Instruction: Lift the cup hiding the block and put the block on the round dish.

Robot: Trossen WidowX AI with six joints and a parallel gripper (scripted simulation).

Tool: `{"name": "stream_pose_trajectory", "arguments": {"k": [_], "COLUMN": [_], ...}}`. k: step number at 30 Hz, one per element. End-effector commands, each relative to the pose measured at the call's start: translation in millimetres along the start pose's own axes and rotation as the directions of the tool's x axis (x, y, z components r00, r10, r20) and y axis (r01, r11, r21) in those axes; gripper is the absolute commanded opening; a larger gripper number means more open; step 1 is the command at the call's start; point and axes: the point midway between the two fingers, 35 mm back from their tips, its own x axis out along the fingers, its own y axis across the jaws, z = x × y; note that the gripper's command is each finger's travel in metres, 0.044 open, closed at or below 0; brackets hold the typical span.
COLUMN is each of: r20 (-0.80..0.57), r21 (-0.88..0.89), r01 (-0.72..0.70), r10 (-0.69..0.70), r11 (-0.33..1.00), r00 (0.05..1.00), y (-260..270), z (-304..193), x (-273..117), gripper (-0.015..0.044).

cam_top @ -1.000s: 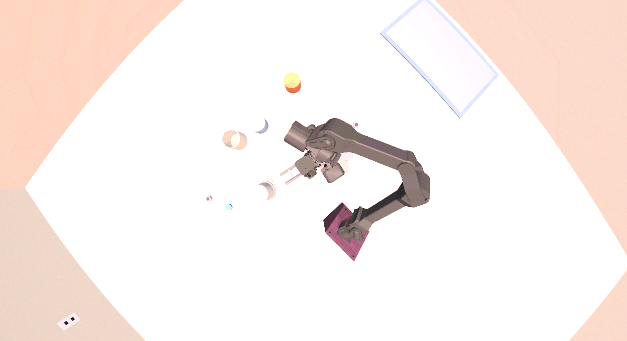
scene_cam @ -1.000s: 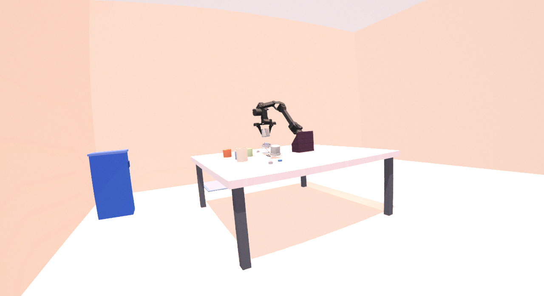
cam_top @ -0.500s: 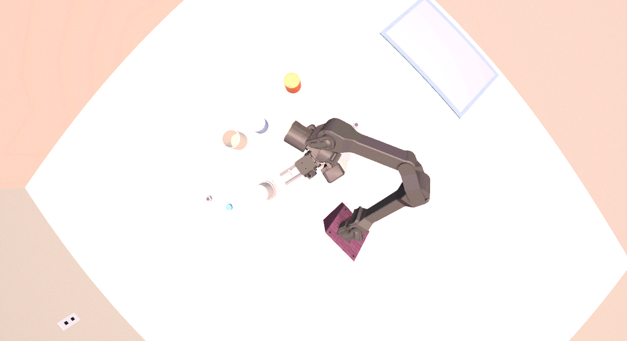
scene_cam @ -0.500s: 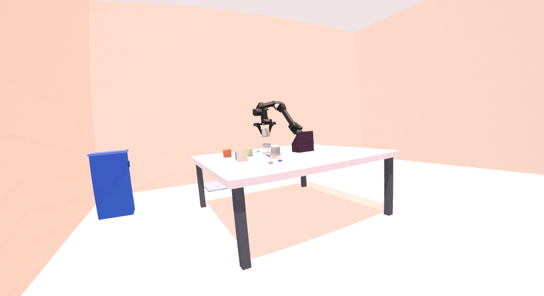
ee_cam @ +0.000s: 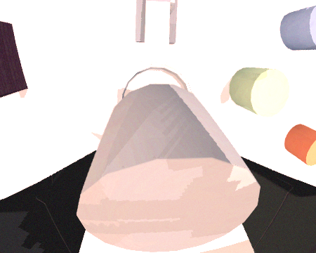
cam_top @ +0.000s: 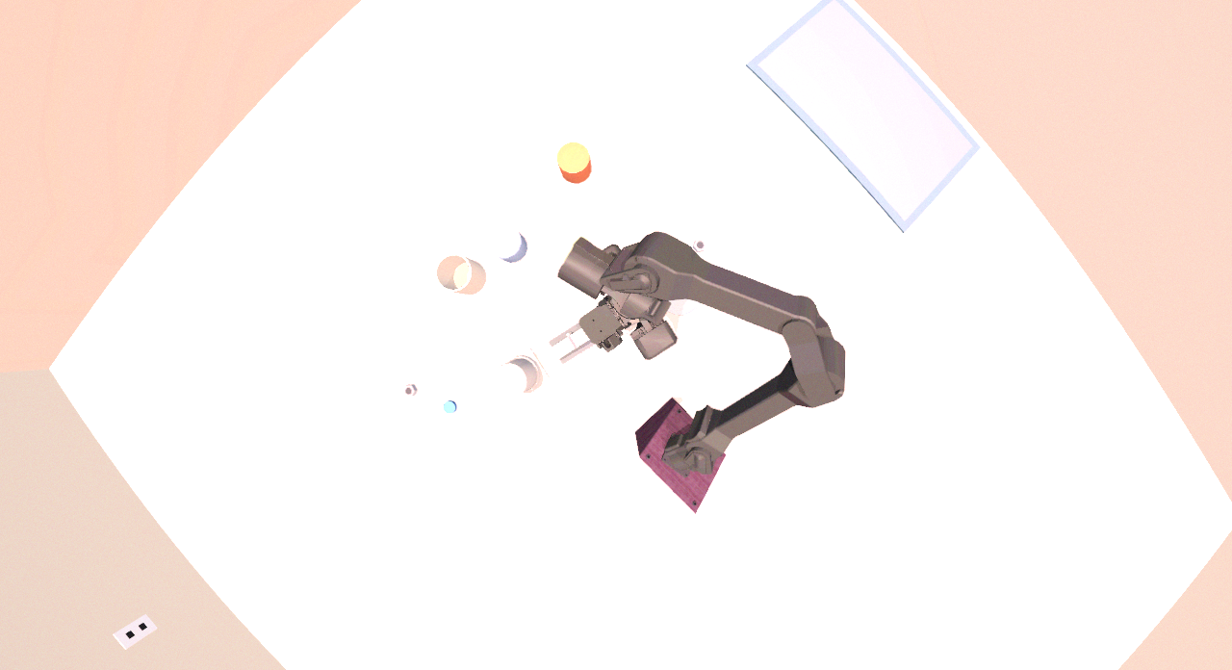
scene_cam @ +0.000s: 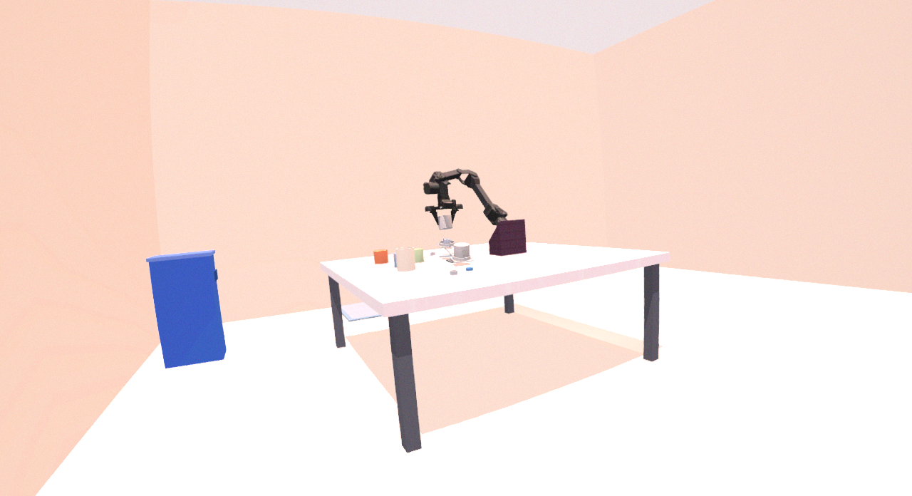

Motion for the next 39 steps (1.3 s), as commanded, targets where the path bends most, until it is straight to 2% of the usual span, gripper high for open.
{"name": "stream_pose_trajectory", "arguments": {"k": [1, 14, 39], "r20": [0.0, 0.003, 0.084], "r21": [-0.001, -0.001, 0.012], "r01": [0.0, -0.002, -0.033], "r10": [0.0, 0.002, 0.032], "r11": [1.0, 1.0, 0.999], "r00": [1.0, 1.0, 0.996], "y": [-0.1, 0.3, 27.5], "z": [0.1, -2.0, -76.8], "x": [0.3, 1.6, 47.1], "gripper": [0.0, 0.0, 0.0]}}
